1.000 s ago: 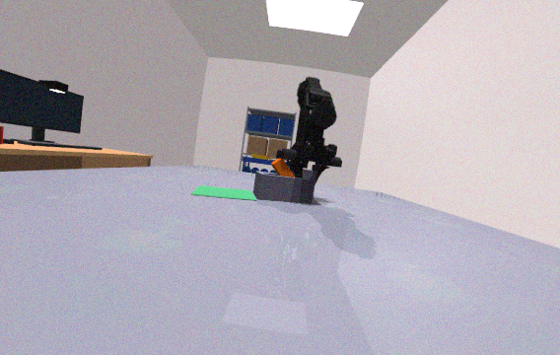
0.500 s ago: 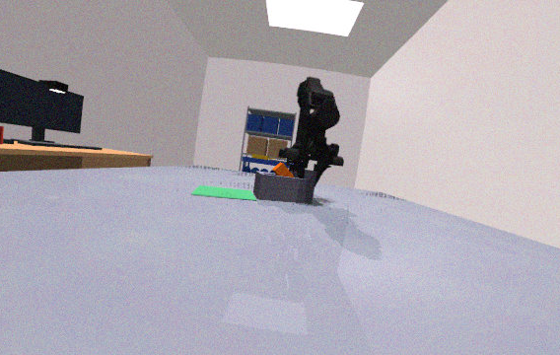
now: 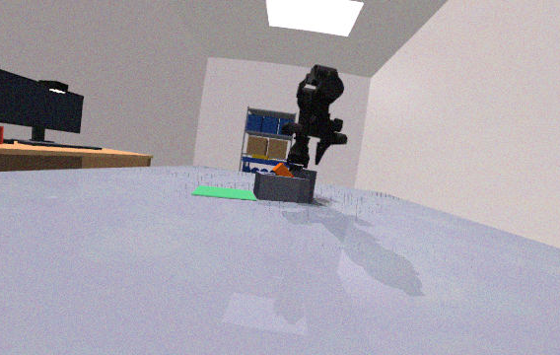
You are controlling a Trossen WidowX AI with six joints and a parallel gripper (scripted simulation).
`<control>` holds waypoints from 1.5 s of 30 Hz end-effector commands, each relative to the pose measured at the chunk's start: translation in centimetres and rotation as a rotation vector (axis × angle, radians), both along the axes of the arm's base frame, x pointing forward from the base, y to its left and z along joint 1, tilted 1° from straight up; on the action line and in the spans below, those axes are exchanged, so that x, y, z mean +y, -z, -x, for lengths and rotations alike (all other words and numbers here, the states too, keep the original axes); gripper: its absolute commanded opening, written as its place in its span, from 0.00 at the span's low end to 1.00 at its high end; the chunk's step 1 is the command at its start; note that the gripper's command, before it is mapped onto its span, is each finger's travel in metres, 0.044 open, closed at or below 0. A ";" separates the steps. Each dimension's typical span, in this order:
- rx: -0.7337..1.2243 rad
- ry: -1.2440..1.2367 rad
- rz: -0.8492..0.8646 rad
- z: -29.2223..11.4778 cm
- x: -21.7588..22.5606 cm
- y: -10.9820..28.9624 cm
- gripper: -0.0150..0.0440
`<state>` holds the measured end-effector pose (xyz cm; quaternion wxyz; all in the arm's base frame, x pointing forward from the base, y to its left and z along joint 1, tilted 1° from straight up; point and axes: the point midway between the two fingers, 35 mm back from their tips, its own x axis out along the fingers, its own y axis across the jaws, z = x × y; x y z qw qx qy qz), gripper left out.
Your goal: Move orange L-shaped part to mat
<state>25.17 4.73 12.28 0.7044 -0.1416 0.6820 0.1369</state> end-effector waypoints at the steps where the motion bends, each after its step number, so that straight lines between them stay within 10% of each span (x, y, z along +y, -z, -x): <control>1: -0.015 -0.002 -0.004 0.4 -0.5 -3.7 0.56; 33: -0.016 0.020 -0.004 0.2 -0.5 -3.4 0.60; 45: -0.017 1.168 -0.047 -2.7 -5.2 -3.9 0.73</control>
